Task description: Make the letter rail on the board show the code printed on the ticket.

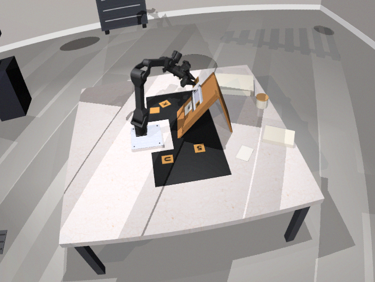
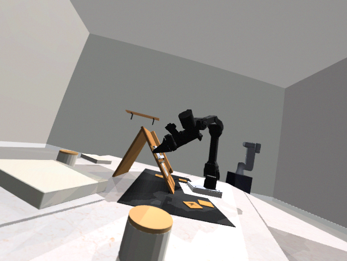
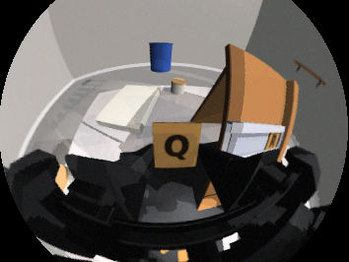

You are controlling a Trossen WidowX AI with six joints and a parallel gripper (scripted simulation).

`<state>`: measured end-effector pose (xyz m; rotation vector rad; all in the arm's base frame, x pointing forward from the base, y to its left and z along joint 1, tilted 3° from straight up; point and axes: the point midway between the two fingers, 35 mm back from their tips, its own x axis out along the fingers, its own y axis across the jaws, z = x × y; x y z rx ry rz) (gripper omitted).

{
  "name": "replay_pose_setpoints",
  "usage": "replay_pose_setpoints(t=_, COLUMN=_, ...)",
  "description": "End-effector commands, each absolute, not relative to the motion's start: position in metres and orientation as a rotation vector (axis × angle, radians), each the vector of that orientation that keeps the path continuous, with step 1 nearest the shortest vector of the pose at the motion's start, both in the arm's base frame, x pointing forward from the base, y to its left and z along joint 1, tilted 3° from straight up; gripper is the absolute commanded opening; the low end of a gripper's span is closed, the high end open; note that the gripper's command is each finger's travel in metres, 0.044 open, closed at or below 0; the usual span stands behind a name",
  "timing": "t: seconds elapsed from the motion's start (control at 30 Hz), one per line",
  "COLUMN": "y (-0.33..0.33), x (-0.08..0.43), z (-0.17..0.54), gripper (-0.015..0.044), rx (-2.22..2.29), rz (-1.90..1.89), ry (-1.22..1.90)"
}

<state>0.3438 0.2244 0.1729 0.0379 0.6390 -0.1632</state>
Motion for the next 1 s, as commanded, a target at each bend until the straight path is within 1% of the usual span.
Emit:
replay_pose_setpoints(t=0.0, y=0.222, x=0.343, z=0.176, gripper=0.0000, rx=0.044, rz=-0.157, ry=0.634)
replay_pose_setpoints(t=0.97, y=0.208, x=0.341, z=0.176, gripper=0.0000, rx=0.042, rz=-0.158, ry=0.634)
